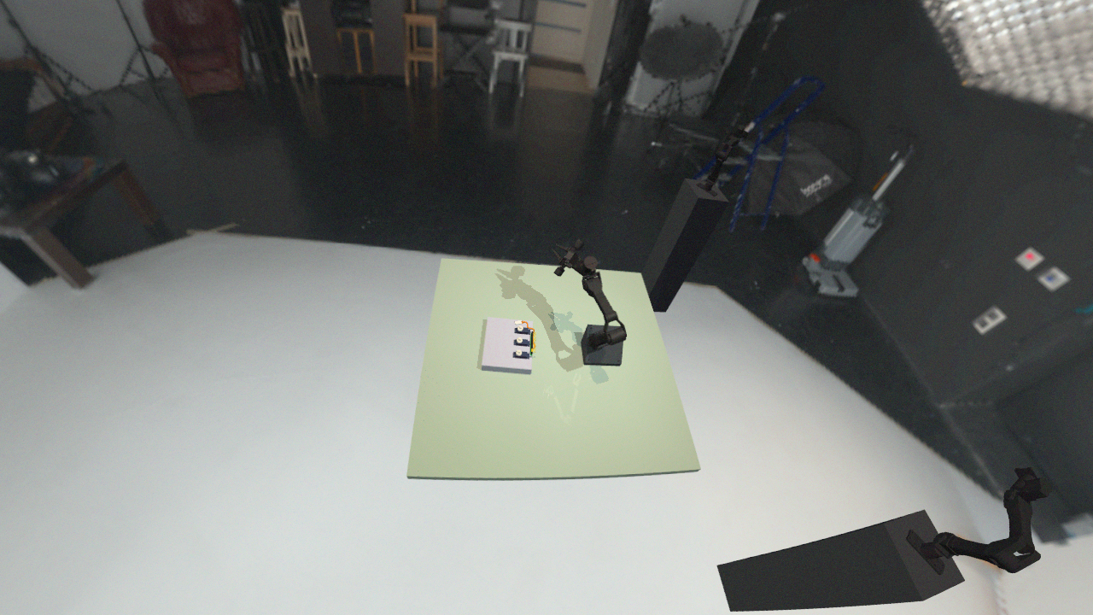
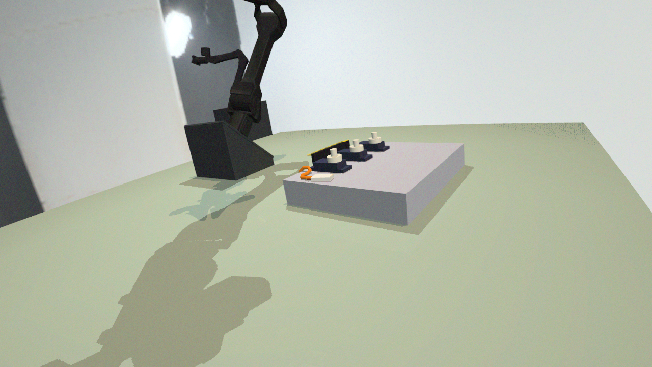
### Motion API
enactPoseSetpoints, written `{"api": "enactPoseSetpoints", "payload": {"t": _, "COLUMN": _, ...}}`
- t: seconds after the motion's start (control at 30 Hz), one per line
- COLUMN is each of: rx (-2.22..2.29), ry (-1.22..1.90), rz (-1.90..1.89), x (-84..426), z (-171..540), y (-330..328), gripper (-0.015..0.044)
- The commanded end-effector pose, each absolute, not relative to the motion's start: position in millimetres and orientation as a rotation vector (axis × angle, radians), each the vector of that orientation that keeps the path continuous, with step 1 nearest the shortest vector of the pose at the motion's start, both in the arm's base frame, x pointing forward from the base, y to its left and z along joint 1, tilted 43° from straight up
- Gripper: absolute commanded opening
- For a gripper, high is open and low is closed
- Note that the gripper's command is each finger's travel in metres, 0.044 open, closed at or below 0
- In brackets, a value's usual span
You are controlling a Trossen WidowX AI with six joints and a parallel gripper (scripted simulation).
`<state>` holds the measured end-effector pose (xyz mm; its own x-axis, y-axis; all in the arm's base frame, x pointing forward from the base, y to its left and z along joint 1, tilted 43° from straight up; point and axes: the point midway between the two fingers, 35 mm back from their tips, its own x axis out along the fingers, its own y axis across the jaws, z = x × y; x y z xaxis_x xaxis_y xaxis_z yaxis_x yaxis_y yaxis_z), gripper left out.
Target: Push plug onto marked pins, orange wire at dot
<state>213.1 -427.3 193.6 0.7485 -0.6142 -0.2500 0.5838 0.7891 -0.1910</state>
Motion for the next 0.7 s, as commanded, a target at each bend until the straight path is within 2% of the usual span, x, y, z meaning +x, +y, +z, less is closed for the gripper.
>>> {"api": "enactPoseSetpoints", "payload": {"t": 0.0, "rx": -0.1, "ry": 0.302, "rz": -0.62, "x": 238.3, "z": 201.2, "y": -403.7, "gripper": 0.0115}}
{"api": "enactPoseSetpoints", "payload": {"t": 0.3, "rx": -0.119, "ry": 0.247, "rz": -0.511, "x": 299.5, "z": 234.1, "y": -330.1, "gripper": 0.0115}}
{"api": "enactPoseSetpoints", "payload": {"t": 0.67, "rx": -0.115, "ry": 0.165, "rz": -0.373, "x": 342.5, "z": 268.9, "y": -229.7, "gripper": 0.0115}}
